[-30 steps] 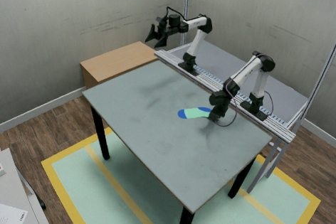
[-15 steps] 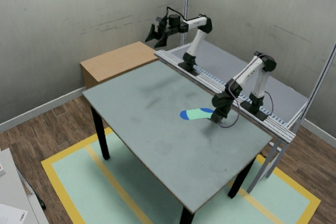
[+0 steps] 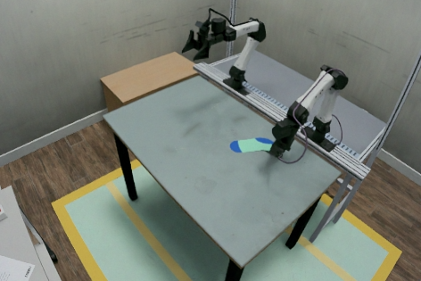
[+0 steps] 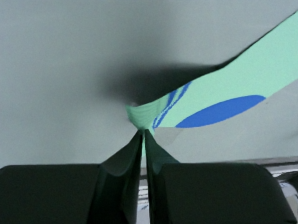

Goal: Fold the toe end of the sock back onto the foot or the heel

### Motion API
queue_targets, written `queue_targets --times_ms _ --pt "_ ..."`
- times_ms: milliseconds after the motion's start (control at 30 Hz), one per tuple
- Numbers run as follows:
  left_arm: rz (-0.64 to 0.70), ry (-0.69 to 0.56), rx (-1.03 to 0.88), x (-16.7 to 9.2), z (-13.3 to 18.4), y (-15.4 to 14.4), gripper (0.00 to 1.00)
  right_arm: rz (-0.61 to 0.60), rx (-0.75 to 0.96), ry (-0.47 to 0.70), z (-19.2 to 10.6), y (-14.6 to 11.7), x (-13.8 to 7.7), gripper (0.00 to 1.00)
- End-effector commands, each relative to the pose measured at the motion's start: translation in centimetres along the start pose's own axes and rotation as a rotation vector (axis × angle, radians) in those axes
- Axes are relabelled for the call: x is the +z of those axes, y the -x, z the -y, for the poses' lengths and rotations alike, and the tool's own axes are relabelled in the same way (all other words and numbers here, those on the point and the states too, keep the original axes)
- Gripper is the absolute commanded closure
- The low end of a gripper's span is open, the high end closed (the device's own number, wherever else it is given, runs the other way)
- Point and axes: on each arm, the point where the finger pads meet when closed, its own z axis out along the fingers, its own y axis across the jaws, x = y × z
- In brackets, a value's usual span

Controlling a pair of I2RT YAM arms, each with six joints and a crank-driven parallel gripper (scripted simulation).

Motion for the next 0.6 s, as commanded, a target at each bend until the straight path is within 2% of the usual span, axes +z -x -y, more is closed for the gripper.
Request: queue_targets --times_ms 0,167,567 --pt "-0.004 -0.014 0.025 -0.5 -0.7 -0.5 0.98 0.018 0.001 -0.005 0.1 0.7 -0.1 0.0" --pt "0.005 -0.016 0.009 -0.6 -0.9 -0.2 0.98 0.018 0.001 -0.005 0.1 0.7 -0.1 0.0" --pt "-0.006 -0.013 0.028 -1.0 -3.6 -0.4 0.98 0.018 0.001 -0.005 0.1 0.7 -0.1 0.0"
